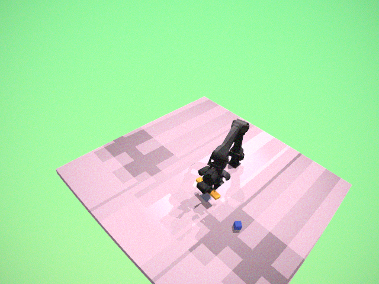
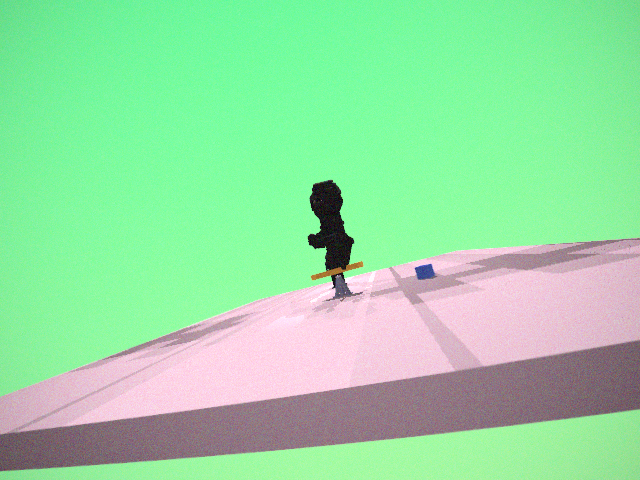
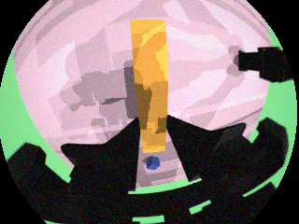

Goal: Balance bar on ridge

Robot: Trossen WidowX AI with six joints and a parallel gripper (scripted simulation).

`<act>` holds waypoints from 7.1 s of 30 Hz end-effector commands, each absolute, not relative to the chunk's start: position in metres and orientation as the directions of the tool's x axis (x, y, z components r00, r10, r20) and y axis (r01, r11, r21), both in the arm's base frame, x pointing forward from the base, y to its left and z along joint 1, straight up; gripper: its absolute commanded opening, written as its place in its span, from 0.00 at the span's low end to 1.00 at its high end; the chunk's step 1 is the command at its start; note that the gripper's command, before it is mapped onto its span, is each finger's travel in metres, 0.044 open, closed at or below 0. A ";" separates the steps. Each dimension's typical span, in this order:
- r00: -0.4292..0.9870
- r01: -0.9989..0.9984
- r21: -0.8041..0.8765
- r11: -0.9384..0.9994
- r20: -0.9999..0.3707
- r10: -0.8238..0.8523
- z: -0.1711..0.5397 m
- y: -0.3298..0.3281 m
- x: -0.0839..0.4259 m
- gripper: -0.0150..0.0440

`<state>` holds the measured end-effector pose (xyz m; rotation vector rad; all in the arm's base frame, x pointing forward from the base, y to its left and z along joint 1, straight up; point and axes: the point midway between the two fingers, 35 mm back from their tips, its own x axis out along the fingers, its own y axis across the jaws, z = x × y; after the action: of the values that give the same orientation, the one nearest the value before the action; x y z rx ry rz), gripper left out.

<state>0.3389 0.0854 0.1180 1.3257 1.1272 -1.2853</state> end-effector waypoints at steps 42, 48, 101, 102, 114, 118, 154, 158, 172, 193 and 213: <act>0.027 0.990 0.026 -0.136 -1.000 0.007 0.114 0.086 0.339 0.25; 0.027 0.990 0.026 -0.136 -1.000 0.007 0.113 0.086 0.339 0.25; 0.027 0.990 0.026 -0.136 -1.000 0.007 0.109 0.086 0.339 0.25; 0.027 0.990 0.026 -0.136 -1.000 0.007 0.109 0.086 0.339 0.25; 0.027 0.990 0.026 -0.136 -1.000 0.007 0.108 0.086 0.339 0.25; 0.027 0.990 0.026 -0.136 -1.000 0.007 0.107 0.086 0.339 0.25; 0.030 0.990 0.029 -0.135 -1.000 0.005 0.109 0.086 0.339 0.25; 0.030 0.990 0.029 -0.135 -1.000 0.005 0.109 0.086 0.339 0.25; 0.030 0.990 0.029 -0.135 -1.000 0.005 0.109 0.086 0.339 0.54; 0.030 0.990 0.029 -0.135 -1.000 0.005 0.109 0.086 0.339 0.54; 0.030 0.990 0.029 -0.135 -1.000 0.005 0.109 0.086 0.339 0.55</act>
<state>0.3394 0.0857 0.1095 1.3274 1.1257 -1.2821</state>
